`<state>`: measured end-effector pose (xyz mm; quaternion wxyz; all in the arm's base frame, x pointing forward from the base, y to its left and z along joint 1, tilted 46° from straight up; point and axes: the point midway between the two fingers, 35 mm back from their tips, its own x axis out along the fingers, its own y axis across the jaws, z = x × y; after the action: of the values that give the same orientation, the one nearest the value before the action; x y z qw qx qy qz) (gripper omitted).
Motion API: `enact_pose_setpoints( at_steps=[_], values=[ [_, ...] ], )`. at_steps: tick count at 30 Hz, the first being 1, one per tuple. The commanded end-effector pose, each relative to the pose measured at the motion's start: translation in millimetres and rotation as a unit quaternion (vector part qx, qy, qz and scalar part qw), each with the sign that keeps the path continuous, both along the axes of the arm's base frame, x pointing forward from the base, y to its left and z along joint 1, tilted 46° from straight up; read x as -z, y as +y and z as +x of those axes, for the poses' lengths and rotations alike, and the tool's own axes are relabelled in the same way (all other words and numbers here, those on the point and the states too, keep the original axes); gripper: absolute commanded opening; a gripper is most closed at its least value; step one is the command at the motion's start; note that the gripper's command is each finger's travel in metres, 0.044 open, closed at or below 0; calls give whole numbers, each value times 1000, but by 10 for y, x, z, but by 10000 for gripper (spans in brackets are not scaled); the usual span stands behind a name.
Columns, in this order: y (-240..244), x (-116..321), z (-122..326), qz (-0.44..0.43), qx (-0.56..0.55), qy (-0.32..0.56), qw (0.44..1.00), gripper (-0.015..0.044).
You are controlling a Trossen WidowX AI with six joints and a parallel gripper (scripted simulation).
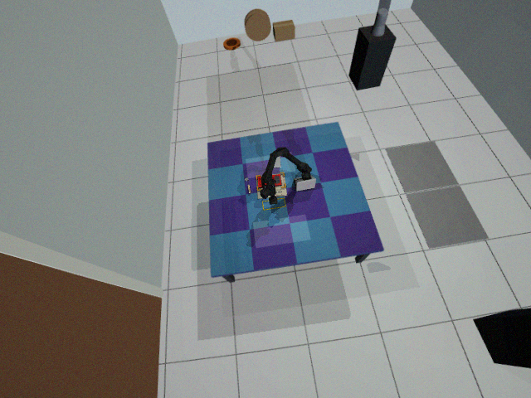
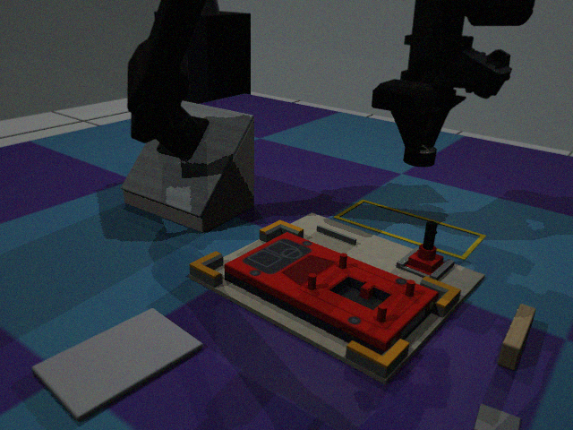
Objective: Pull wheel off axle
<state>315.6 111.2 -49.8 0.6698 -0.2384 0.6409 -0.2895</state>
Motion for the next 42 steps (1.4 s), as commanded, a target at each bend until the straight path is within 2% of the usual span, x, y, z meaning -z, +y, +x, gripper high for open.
enact_pose_setpoints(
  at_steps=[1, 7, 18, 23, 34, 42],
  values=[
    [-100, 103, -30, -6, 0, 7, 1000, 0],
    [-179, 191, -18, -6, -1, 7, 1000, 0],
    [-679, 677, -24, -8, 0, 7, 1000, 0],
    [-710, 704, -30, -8, 0, 7, 1000, 0],
    [-665, 647, -14, -6, 4, 5, 1000, 289],
    [-260, 252, -17, -6, 0, 7, 1000, 300]
  ],
)
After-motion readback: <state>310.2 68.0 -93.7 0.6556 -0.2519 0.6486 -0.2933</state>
